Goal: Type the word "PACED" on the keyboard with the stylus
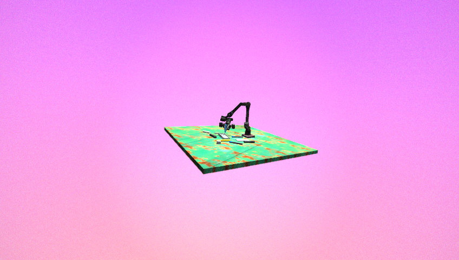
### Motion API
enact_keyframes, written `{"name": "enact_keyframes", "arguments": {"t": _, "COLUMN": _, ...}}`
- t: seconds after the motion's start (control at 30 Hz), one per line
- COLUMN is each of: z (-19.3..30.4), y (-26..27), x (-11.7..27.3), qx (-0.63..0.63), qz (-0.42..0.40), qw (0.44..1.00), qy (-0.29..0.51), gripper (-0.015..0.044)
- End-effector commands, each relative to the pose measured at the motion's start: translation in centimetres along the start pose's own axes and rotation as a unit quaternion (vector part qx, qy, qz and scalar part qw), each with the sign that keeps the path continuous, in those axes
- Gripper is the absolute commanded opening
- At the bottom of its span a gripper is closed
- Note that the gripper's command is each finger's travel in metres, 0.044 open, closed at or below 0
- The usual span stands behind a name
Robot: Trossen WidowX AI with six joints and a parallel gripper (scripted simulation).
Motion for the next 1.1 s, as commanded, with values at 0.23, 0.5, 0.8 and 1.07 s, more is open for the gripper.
{"name": "enact_keyframes", "arguments": {"t": 0.23, "z": -0.46, "y": -0.16, "x": -0.30, "qx": -0.004, "qz": 0.001, "qw": 1.000, "qy": 0.002, "gripper": 0.0081}}
{"name": "enact_keyframes", "arguments": {"t": 0.5, "z": -0.81, "y": -0.20, "x": -0.50, "qx": -0.004, "qz": 0.001, "qw": 1.000, "qy": 0.002, "gripper": 0.0081}}
{"name": "enact_keyframes", "arguments": {"t": 0.8, "z": -1.12, "y": -0.23, "x": -0.68, "qx": -0.004, "qz": 0.001, "qw": 1.000, "qy": 0.002, "gripper": 0.0081}}
{"name": "enact_keyframes", "arguments": {"t": 1.07, "z": -1.05, "y": -0.22, "x": -0.64, "qx": -0.004, "qz": 0.001, "qw": 1.000, "qy": 0.002, "gripper": 0.0081}}
Point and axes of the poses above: the point midway between the two fingers, 35 mm back from their tips, its own x axis back along the fingers, its own y axis across the jaws, z = x × y, the point moved 2 cm from there along x, back along the fingers, and after that the axes turned 5 degrees about x, right-handed, at the moved point
